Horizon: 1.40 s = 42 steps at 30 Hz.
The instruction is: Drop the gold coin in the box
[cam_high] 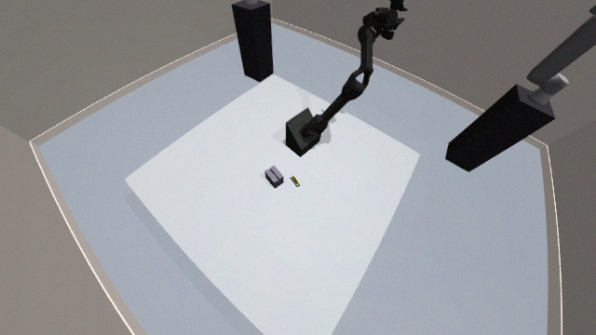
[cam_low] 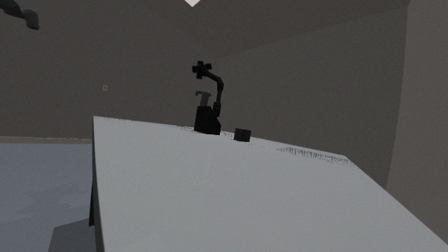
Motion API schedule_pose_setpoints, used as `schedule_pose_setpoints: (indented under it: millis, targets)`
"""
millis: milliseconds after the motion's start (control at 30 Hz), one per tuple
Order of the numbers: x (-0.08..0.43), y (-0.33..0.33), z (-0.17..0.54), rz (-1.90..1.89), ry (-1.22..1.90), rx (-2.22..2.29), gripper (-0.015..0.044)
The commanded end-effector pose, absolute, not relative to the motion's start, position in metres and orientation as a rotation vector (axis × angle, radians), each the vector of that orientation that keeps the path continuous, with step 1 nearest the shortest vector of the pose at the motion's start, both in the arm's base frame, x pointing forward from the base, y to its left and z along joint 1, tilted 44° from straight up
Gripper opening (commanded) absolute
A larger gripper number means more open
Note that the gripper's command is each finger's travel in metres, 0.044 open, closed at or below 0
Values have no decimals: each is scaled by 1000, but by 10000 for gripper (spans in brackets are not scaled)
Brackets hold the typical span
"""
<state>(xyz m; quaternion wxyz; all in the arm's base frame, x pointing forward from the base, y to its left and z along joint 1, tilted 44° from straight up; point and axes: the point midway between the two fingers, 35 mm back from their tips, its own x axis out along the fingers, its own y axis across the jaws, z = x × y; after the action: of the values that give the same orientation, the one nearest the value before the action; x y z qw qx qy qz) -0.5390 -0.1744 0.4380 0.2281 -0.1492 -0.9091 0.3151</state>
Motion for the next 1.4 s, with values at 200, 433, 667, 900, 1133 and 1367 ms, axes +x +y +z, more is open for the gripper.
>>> schedule_pose_setpoints:
  millis: [200, 433, 667, 900, 1133, 1367]
  targets:
    - [-488, -296, 415, 987, -2741, 32, 161]
    - [-427, -380, 389, 1069, -2891, 385, 161]
    - [-346, -453, 359, 1088, -3027, 795, 161]
    - [-250, -503, 326, 1082, -3134, 1227, 161]
    - [-150, -522, 294, 1055, -3214, 1670, 161]
    - [-40, -520, 258, 914, -3281, 2124, 161]
